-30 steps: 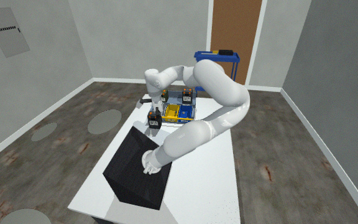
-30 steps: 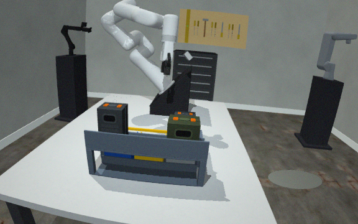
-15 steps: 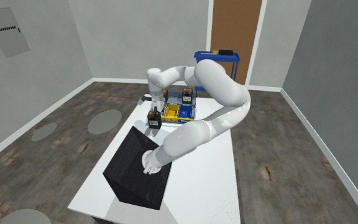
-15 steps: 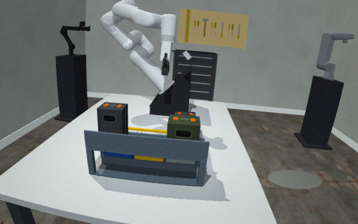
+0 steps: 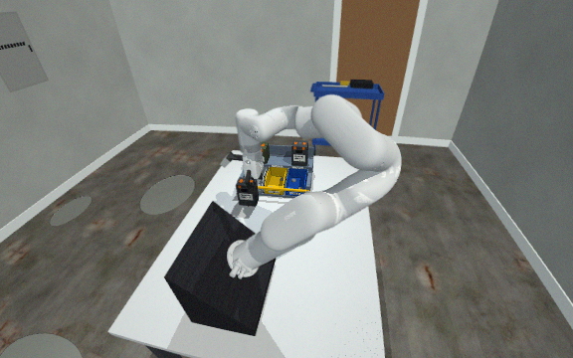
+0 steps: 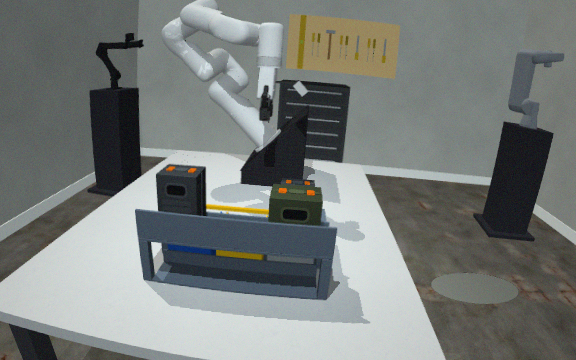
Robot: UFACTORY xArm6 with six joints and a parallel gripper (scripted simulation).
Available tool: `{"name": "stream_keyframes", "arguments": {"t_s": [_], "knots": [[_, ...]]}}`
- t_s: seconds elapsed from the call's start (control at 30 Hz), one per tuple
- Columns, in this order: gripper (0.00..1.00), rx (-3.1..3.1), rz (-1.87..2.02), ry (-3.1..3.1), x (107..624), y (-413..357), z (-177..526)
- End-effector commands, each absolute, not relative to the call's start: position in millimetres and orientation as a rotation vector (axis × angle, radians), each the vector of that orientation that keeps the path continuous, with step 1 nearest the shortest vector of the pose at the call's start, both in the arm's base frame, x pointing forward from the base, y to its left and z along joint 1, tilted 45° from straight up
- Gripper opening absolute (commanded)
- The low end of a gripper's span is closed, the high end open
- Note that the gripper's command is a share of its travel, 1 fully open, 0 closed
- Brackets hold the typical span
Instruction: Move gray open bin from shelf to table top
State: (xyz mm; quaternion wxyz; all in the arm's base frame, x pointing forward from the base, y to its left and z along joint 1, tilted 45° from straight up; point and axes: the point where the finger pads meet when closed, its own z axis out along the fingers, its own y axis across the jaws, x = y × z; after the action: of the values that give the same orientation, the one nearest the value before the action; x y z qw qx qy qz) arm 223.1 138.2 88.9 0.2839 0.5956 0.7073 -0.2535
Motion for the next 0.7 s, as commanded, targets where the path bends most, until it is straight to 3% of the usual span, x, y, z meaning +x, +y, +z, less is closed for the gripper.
{"name": "stream_keyframes", "arguments": {"t_s": [0.0,0.17,0.57,0.67], "knots": [[1.00,1.595,-0.674,1.894,224,139,89],[1.00,1.595,-0.674,1.894,263,164,71],[1.00,1.595,-0.674,1.894,263,164,71],[1.00,1.595,-0.674,1.894,287,178,61]]}}
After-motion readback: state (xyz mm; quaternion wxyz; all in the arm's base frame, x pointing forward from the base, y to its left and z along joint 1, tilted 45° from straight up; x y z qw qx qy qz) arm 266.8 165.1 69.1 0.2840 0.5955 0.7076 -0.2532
